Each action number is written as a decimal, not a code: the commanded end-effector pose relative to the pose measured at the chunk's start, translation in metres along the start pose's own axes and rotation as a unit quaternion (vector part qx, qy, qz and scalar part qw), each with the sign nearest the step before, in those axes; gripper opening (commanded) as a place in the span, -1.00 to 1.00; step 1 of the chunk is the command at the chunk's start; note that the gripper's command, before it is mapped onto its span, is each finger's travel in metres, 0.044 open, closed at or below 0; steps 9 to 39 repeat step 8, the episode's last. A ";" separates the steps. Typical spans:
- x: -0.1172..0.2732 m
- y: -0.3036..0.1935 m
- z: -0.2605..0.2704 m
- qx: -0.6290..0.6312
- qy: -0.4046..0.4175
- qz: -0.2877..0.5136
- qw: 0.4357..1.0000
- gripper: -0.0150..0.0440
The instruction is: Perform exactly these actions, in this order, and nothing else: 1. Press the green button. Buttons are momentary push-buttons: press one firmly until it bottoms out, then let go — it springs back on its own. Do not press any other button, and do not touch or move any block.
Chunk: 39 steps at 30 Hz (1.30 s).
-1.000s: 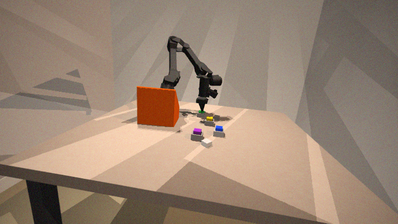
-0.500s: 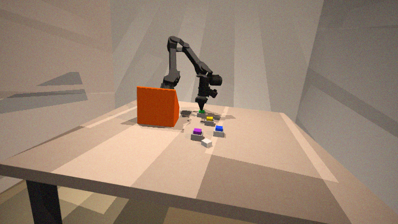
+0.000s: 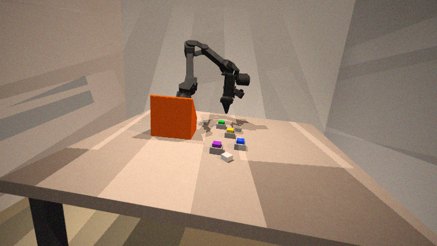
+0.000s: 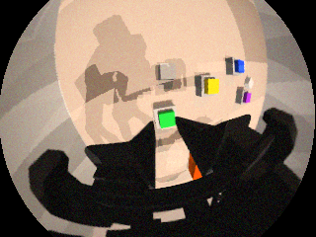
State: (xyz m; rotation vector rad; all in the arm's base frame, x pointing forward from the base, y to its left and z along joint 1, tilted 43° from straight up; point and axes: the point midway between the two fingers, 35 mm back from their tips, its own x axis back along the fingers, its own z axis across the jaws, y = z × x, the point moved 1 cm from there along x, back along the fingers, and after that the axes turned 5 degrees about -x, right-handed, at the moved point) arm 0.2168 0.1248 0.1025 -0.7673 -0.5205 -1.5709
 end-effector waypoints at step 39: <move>0.041 0.039 0.025 0.004 0.003 -0.003 1.000 0.86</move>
